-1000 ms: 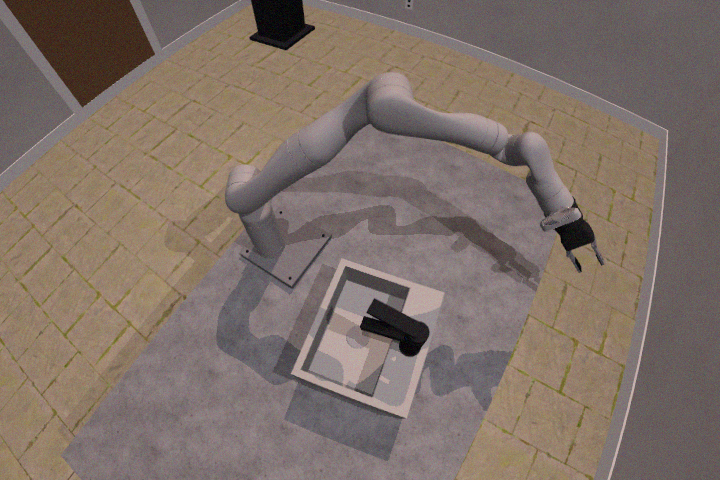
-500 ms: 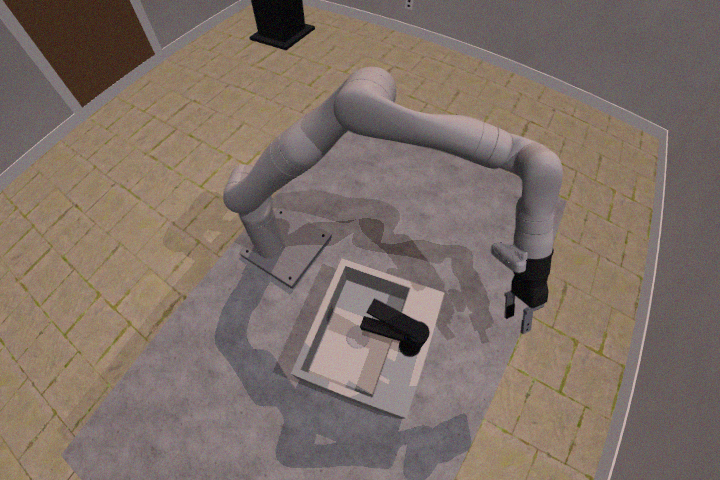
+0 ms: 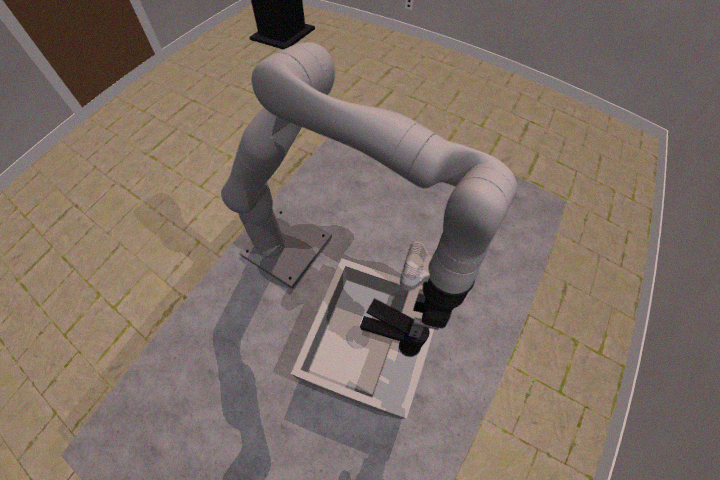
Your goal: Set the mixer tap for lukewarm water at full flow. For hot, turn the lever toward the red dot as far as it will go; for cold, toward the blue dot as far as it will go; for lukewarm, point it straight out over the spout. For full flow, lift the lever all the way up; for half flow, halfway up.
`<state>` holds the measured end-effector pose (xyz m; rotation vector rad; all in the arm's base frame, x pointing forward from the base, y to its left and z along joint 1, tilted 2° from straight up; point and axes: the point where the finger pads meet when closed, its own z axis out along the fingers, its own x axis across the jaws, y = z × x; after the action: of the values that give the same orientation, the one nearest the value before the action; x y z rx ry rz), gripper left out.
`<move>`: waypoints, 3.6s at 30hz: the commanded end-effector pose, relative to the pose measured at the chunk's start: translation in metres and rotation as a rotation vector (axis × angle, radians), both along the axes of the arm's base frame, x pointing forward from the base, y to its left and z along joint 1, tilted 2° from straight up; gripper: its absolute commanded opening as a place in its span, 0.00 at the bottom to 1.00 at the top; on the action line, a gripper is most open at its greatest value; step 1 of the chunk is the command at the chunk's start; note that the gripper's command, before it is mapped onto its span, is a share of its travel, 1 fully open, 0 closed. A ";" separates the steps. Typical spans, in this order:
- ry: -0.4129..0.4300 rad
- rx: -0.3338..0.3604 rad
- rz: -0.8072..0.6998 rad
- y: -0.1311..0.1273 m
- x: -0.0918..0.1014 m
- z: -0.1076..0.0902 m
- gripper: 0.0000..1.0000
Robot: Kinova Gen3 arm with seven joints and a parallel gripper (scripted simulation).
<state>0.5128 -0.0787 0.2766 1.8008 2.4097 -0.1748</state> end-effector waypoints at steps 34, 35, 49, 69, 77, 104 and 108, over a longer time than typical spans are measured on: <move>0.042 0.191 -0.262 -0.012 -0.079 0.047 0.00; 0.042 0.191 -0.262 -0.012 -0.079 0.047 0.00; 0.042 0.191 -0.262 -0.012 -0.079 0.047 0.00; 0.042 0.191 -0.262 -0.012 -0.079 0.047 1.00; 0.042 0.191 -0.262 -0.012 -0.079 0.047 1.00; 0.042 0.191 -0.262 -0.012 -0.079 0.047 1.00; 0.042 0.191 -0.263 -0.012 -0.079 0.046 1.00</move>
<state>0.4341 -0.0908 0.3224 2.2174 2.2770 -0.0082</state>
